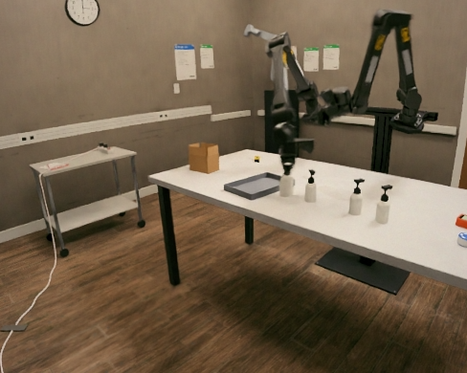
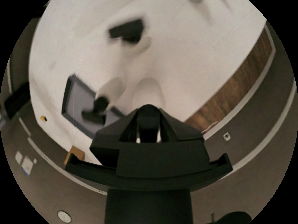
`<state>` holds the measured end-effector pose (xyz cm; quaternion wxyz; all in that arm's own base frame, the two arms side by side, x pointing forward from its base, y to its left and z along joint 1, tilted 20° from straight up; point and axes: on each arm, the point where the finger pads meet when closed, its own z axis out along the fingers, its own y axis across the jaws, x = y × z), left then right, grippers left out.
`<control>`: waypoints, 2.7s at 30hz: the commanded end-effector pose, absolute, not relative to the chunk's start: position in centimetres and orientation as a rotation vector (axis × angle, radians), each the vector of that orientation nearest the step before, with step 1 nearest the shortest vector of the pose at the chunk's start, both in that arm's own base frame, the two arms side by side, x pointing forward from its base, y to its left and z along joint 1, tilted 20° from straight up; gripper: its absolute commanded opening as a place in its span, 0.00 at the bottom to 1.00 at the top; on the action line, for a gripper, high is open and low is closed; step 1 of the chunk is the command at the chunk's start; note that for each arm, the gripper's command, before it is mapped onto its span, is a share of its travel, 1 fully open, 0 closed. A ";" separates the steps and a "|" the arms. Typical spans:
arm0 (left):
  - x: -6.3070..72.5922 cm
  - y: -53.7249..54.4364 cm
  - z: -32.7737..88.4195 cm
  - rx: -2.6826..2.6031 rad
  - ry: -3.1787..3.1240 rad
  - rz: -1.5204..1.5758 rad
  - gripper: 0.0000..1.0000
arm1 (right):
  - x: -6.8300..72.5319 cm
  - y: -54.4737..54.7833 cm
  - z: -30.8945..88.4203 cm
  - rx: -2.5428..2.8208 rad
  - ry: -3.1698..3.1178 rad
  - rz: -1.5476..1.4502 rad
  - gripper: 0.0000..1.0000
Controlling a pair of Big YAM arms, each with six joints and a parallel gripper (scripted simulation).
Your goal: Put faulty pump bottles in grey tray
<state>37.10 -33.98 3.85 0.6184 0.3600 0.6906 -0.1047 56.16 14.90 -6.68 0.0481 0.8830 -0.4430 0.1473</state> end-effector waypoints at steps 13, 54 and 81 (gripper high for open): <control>37.8 -34.6 2.3 0.848 1.529 -0.230 0.00 | 56.9 -0.4 0.5 2.630 -1.455 0.524 0.22; 37.6 -34.3 1.9 0.846 1.547 -0.233 0.00 | 59.0 -0.1 -2.0 2.634 -1.446 0.521 0.22; 37.6 -34.3 1.9 0.846 1.547 -0.233 0.00 | 60.1 -1.7 -5.6 2.609 -1.480 0.521 0.22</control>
